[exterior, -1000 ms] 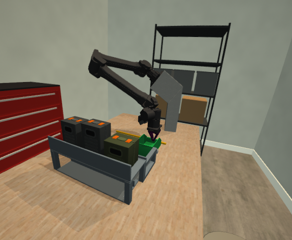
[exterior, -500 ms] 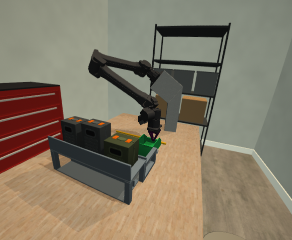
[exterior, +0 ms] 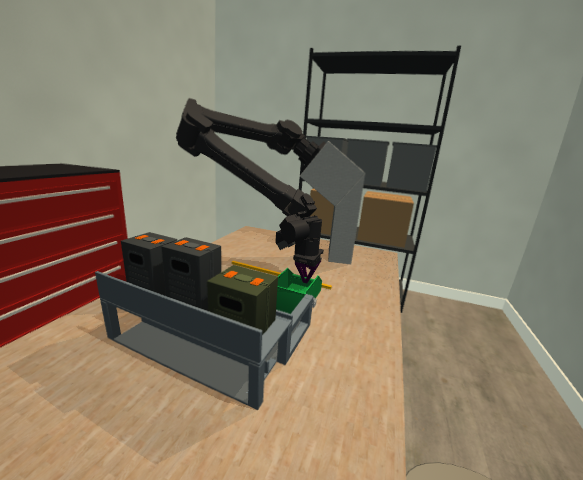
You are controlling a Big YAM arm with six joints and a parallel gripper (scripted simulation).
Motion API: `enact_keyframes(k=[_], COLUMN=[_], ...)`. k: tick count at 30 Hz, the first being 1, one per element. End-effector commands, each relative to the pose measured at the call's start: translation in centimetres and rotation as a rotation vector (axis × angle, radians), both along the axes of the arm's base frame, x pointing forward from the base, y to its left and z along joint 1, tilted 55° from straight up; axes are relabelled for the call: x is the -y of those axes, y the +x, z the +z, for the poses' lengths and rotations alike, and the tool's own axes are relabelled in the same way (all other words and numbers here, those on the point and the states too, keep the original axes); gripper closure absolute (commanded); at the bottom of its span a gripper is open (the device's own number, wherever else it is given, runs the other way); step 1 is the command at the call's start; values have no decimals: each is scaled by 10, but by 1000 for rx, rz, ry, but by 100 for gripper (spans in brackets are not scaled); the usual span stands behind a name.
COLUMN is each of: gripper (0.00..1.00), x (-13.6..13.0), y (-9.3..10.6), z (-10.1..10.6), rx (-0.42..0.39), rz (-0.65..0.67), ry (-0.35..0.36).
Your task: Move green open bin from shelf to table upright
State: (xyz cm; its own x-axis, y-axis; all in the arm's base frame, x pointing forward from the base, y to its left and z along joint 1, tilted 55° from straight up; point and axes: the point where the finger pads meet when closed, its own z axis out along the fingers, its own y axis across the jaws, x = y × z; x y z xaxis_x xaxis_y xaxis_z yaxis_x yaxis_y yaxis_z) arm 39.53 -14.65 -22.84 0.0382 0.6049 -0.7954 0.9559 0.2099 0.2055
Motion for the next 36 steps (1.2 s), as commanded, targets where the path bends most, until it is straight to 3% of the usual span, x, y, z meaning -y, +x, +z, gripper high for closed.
enact_keyframes(k=[1, 36], gripper=[10, 10], x=[3, 3], y=[-1, -7], z=[-3, -4], rx=[-6, -18], rz=[1, 1], ry=[-2, -2])
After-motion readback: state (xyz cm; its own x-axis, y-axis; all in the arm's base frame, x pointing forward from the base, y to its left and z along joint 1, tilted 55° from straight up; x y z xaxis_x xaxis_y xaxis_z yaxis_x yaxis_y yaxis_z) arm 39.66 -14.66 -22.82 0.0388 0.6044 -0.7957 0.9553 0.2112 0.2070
